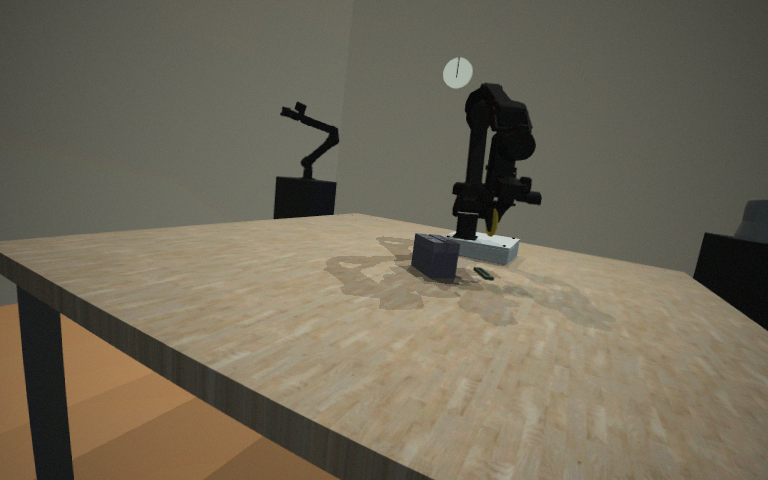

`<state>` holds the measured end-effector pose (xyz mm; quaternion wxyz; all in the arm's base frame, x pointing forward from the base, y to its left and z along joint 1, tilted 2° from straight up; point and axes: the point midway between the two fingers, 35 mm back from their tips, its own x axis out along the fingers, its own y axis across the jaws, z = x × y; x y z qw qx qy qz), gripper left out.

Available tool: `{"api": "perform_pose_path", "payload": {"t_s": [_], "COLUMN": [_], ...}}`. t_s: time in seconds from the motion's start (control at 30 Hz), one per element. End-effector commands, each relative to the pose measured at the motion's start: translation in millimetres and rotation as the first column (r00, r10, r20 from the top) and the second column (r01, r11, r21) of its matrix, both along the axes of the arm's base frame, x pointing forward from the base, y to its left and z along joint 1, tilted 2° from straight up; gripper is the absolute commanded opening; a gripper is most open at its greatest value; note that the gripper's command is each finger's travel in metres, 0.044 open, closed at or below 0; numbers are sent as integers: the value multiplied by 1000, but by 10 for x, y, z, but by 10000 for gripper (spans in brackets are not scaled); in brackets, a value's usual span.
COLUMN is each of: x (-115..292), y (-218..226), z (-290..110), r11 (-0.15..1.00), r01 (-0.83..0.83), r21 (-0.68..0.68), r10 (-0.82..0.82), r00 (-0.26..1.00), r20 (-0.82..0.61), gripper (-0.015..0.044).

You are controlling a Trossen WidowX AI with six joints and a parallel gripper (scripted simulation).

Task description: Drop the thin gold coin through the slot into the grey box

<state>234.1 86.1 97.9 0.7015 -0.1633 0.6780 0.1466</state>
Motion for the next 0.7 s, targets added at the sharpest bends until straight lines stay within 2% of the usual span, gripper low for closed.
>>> {"api": "perform_pose_path", "payload": {"t_s": [0.0,0.3,0.67], "x": [15,64,146], "y": [-4,-86,-166], "z": [56,68,79], "r11": [1000,974,974], "r01": [-11,-227,-228], "r21": [0,-10,-14], "r10": [11,227,228], "r00": [1000,974,974], "r20": [8,4,9], "gripper": [0,0,0]}}
